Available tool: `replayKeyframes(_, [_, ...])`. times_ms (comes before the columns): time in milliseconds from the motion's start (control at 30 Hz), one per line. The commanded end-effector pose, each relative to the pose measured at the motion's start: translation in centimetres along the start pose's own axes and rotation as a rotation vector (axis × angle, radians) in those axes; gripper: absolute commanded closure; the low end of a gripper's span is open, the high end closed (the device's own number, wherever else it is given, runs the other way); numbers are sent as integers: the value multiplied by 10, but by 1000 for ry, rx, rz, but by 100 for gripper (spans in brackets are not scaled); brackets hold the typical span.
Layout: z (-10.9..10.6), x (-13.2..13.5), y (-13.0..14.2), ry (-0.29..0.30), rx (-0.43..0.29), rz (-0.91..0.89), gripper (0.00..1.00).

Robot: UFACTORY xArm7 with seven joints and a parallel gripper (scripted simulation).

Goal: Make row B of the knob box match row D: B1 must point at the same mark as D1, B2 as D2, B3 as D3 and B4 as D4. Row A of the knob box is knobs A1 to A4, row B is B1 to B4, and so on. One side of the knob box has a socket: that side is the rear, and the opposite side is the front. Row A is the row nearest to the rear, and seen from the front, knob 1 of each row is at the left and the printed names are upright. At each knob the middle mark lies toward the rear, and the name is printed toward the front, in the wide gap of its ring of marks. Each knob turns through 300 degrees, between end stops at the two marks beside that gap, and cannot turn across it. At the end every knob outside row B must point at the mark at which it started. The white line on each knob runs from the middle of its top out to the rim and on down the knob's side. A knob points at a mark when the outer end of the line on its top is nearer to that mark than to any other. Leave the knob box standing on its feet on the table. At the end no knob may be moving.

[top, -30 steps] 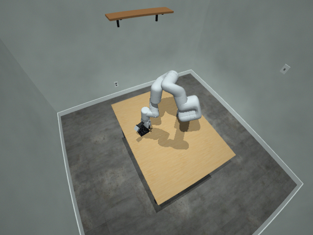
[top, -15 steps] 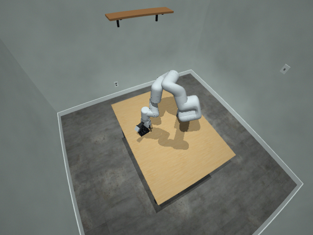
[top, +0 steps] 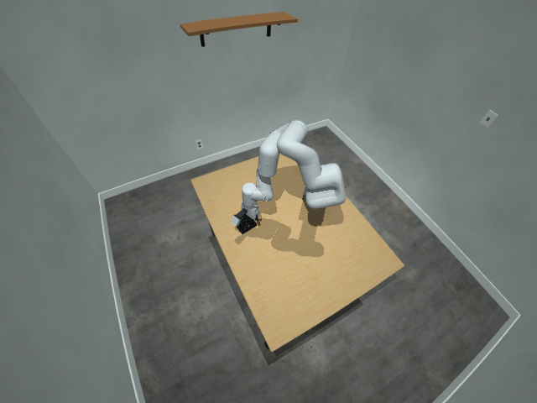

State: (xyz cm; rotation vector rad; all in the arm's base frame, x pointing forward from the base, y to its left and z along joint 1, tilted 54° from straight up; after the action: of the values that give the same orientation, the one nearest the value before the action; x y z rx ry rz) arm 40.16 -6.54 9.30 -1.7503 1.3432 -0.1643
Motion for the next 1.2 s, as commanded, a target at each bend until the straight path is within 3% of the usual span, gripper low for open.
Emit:
replayKeyframes(0, [-1,1,0,2,1,0,81])
replayKeyframes(733, [3,1,0,2,1,0,81])
replayKeyframes(1167, [16,1,0,2,1,0,81])
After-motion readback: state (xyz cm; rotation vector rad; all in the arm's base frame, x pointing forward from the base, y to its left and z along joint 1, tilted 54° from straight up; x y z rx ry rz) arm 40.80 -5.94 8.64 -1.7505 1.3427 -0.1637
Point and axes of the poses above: the point where the finger pads meet when closed, its own z axis out along the fingers, its own x axis across the jaws, y = z × x, the point moved 5 cm from there along -z, back along the fingers, and after that the axes turned 7 degrees about z, right-handed, at the moved point
